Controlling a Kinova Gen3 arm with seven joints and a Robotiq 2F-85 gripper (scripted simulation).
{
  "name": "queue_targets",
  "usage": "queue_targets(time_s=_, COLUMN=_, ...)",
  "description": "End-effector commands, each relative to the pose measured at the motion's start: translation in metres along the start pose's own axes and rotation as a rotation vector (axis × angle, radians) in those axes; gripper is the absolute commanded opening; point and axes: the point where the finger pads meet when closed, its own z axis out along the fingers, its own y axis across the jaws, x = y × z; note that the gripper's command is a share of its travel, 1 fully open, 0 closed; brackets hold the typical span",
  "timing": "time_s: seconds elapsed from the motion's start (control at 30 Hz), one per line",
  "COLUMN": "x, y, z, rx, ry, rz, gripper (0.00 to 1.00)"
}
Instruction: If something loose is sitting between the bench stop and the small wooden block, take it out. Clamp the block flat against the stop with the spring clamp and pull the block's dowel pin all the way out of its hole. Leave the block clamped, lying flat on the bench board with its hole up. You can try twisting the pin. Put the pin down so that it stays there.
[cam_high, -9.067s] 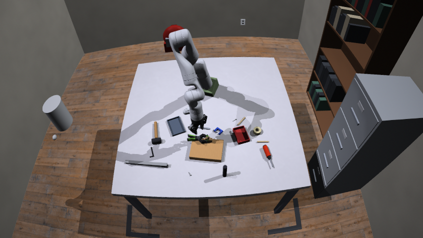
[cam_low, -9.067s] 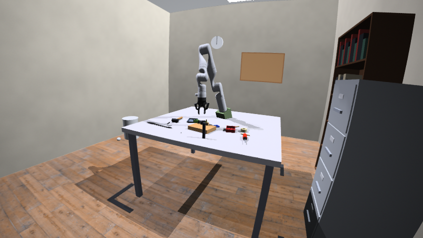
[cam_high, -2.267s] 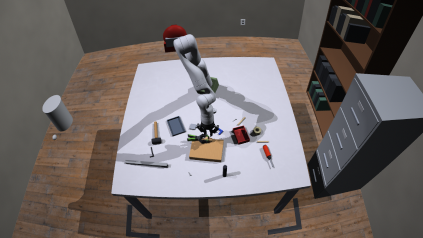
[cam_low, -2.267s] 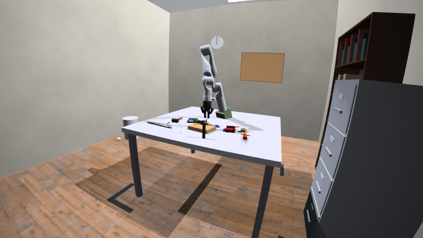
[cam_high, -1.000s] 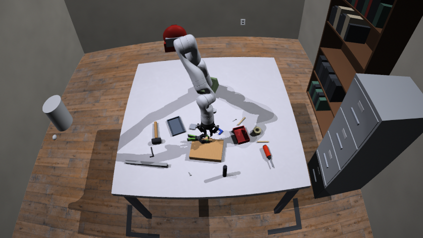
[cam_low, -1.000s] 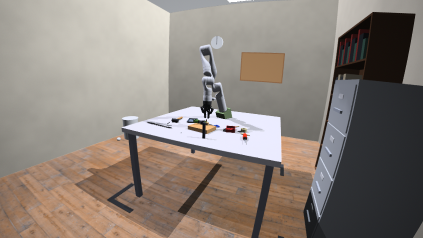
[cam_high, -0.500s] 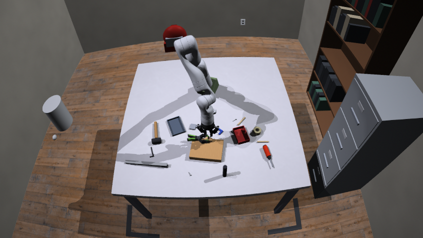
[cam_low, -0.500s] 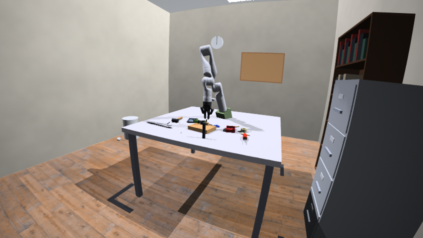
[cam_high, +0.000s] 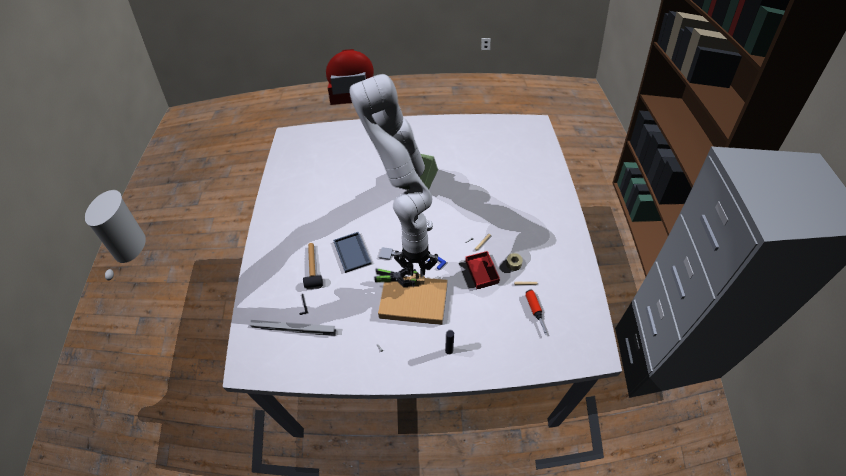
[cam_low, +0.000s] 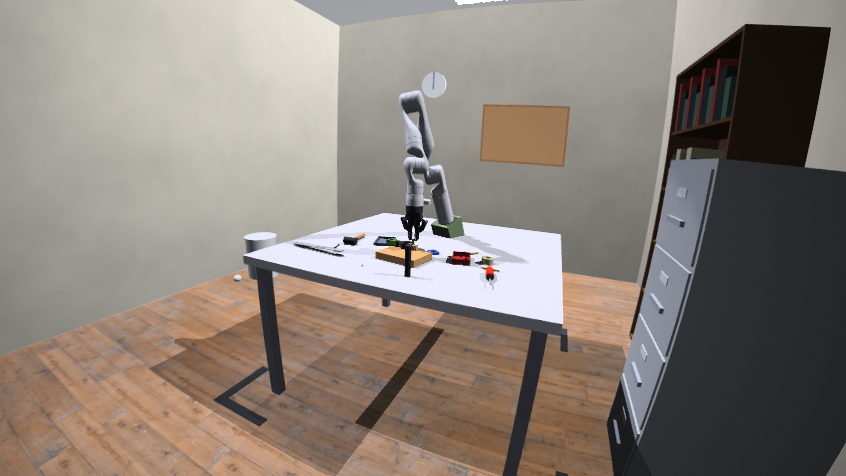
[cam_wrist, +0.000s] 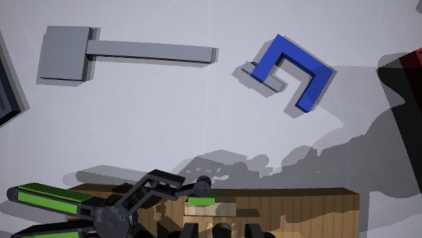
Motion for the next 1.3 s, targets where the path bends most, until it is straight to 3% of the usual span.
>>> queue_targets(time_s=0.0, x=0.0, y=0.0, z=0.002, rx=-0.001, ry=-0.002, rz=0.0, gripper=0.34)
queue_targets(time_s=1.27, x=0.0, y=0.0, z=0.013, rx=-0.001, ry=-0.002, rz=0.0, gripper=0.34)
